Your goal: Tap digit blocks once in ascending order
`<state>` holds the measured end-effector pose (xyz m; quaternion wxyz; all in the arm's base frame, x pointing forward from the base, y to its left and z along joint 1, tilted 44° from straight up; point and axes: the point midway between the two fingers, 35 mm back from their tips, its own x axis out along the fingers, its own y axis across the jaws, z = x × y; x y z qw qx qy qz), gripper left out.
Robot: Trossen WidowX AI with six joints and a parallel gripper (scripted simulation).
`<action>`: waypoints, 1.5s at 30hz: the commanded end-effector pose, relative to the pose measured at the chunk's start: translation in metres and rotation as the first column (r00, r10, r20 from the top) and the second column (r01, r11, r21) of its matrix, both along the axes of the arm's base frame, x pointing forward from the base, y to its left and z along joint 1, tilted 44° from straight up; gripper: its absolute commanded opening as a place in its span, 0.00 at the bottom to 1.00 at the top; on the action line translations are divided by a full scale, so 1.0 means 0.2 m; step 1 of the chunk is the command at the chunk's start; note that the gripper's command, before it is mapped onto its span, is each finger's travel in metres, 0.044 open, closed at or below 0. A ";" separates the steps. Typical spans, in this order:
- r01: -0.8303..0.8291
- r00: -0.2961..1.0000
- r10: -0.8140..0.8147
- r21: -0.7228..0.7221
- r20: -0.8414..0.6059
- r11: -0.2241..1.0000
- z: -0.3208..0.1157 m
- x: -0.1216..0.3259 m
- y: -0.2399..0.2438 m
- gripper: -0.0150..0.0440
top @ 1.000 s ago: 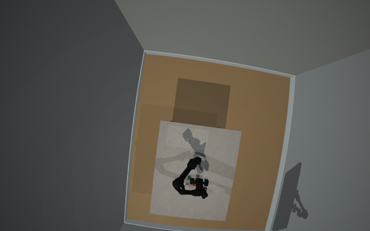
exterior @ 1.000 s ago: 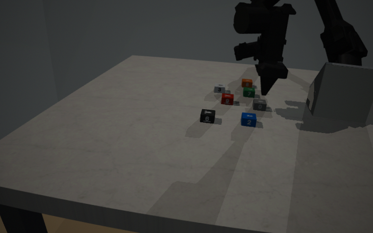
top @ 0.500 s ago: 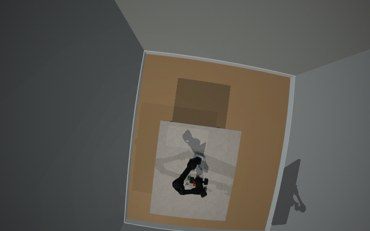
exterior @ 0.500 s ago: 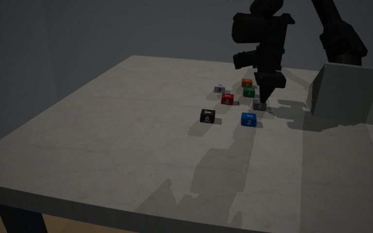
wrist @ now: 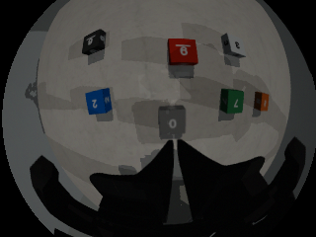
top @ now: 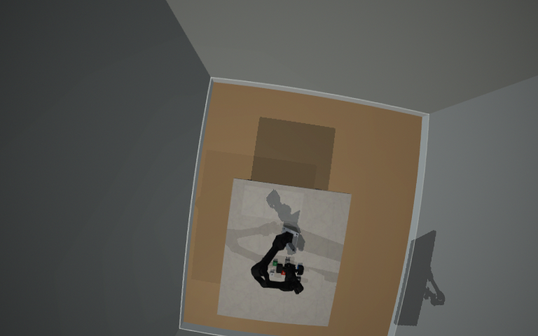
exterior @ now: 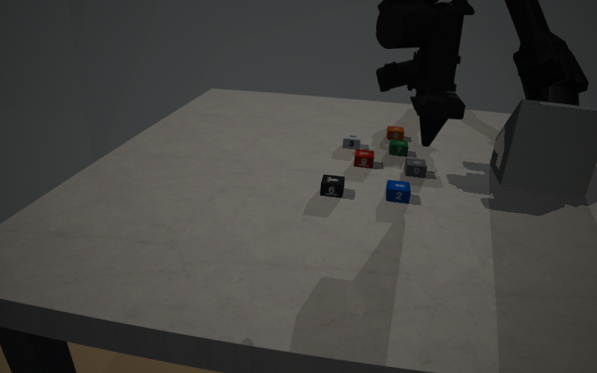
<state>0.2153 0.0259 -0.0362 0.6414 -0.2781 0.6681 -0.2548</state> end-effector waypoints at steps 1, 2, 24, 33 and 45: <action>-0.008 1.000 0.008 0.016 0.020 1.000 0.17 0.02 0.19 0.29; -0.008 1.000 0.007 0.015 0.020 1.000 0.22 0.02 0.23 0.29; -0.007 1.000 0.007 0.020 0.024 1.000 -0.08 0.24 0.64 0.29; -0.007 1.000 0.007 0.018 0.025 1.000 -0.37 0.24 0.37 0.29; -0.007 1.000 0.007 0.017 0.026 1.000 -0.41 0.24 0.33 0.29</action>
